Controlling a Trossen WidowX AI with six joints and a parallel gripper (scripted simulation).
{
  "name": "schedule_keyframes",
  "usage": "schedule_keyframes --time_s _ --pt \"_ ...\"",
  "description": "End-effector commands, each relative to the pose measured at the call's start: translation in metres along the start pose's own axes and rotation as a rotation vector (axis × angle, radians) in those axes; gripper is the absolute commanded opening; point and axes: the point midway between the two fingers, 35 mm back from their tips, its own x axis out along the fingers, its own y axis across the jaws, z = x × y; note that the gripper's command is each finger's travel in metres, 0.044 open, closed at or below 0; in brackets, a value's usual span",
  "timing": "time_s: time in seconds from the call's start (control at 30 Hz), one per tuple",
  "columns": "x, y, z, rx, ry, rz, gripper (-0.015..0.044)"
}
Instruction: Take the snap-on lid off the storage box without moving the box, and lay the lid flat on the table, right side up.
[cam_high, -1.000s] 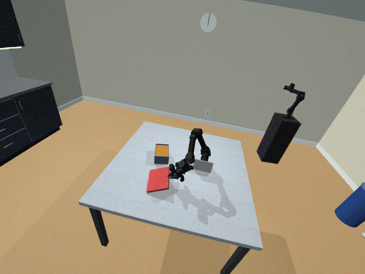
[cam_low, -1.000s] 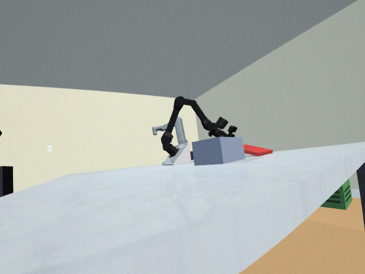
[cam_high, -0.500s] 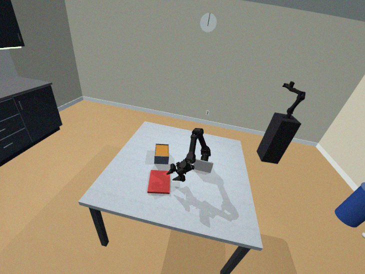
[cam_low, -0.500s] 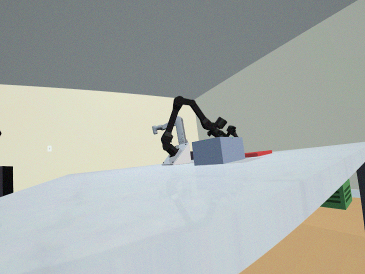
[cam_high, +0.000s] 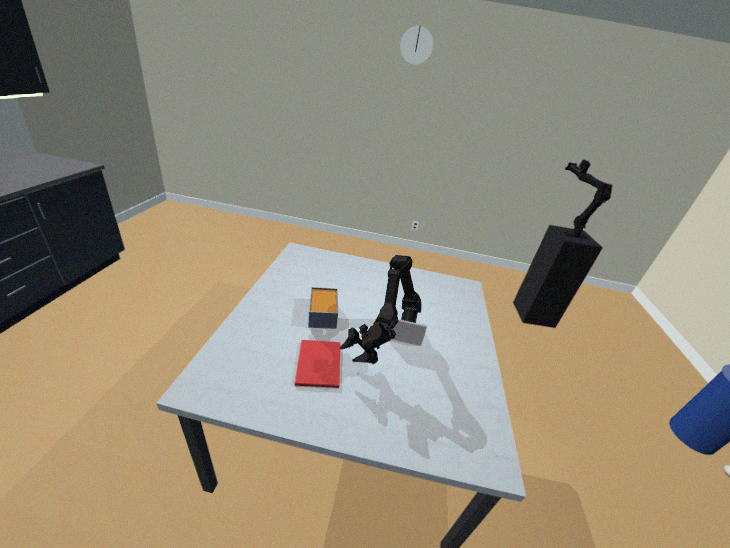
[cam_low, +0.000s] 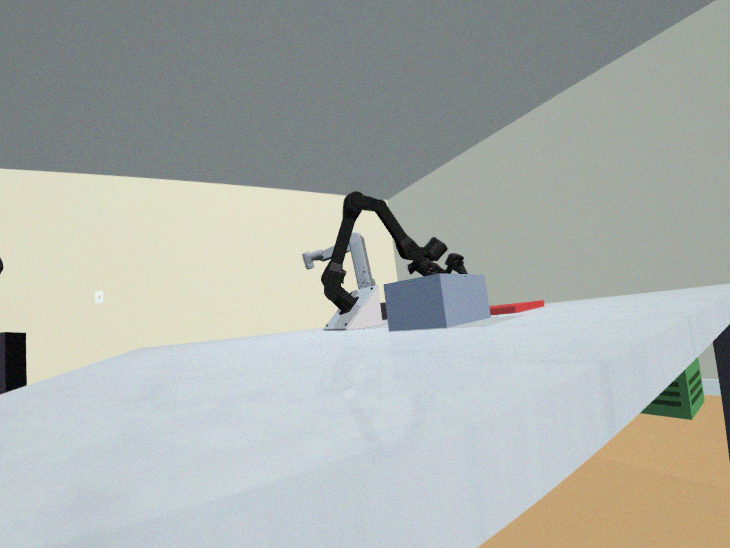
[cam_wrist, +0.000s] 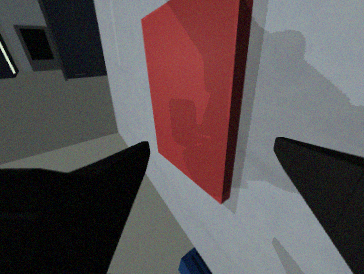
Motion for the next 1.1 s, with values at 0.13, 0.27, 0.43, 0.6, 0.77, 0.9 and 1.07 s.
schedule_keyframes --time_s 0.13,0.27,0.43,0.6,0.77,0.9,1.07 --pt "-0.012 -0.013 0.002 -0.005 -0.005 -0.005 0.0440" --pt "-0.019 -0.019 0.002 -0.006 -0.005 -0.005 0.0440" --pt "-0.022 -0.016 0.000 -0.005 -0.004 -0.006 0.0440" --pt "-0.030 -0.009 -0.001 -0.005 -0.004 -0.006 0.0440" --pt "-0.039 -0.004 -0.001 -0.005 -0.004 -0.006 0.0440" --pt "-0.046 0.000 -0.001 -0.005 -0.003 -0.006 0.0440" --pt "-0.055 0.005 -0.001 -0.005 -0.003 -0.007 0.0440"
